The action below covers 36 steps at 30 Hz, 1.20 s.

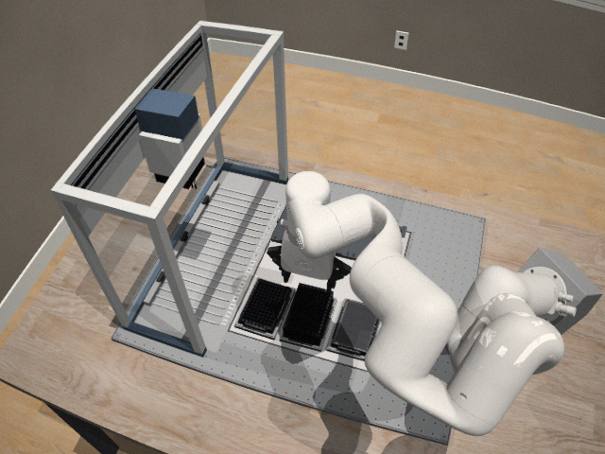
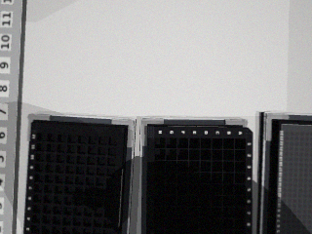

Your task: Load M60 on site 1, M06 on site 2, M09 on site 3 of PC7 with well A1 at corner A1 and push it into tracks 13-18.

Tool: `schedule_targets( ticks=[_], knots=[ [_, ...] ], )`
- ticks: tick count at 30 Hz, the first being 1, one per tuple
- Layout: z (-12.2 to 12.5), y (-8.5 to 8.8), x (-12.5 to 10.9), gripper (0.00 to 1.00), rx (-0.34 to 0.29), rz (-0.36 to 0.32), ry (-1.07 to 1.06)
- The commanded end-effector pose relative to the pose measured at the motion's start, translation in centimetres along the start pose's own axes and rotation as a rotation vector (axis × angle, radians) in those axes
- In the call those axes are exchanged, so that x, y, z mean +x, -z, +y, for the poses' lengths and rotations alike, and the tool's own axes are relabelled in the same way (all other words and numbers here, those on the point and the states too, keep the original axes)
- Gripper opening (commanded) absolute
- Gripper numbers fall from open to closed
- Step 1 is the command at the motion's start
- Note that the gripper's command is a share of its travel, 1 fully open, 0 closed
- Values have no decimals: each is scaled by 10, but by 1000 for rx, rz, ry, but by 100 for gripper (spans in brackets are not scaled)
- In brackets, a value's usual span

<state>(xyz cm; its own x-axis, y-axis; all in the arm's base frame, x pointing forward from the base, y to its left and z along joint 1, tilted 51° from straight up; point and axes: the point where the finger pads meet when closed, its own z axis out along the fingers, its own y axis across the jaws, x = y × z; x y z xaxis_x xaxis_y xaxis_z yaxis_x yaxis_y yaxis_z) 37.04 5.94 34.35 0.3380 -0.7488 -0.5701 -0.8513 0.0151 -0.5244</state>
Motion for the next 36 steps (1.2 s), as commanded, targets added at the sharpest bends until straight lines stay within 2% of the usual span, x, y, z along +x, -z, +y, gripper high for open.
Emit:
schedule_targets(
  ticks=[1, 10, 36],
  knots=[
    [-1, 1, 1, 100, 6, -8, 6],
    [-1, 1, 1, 100, 6, -8, 6],
    [-1, -39, 1, 100, 6, -8, 6]
  ],
)
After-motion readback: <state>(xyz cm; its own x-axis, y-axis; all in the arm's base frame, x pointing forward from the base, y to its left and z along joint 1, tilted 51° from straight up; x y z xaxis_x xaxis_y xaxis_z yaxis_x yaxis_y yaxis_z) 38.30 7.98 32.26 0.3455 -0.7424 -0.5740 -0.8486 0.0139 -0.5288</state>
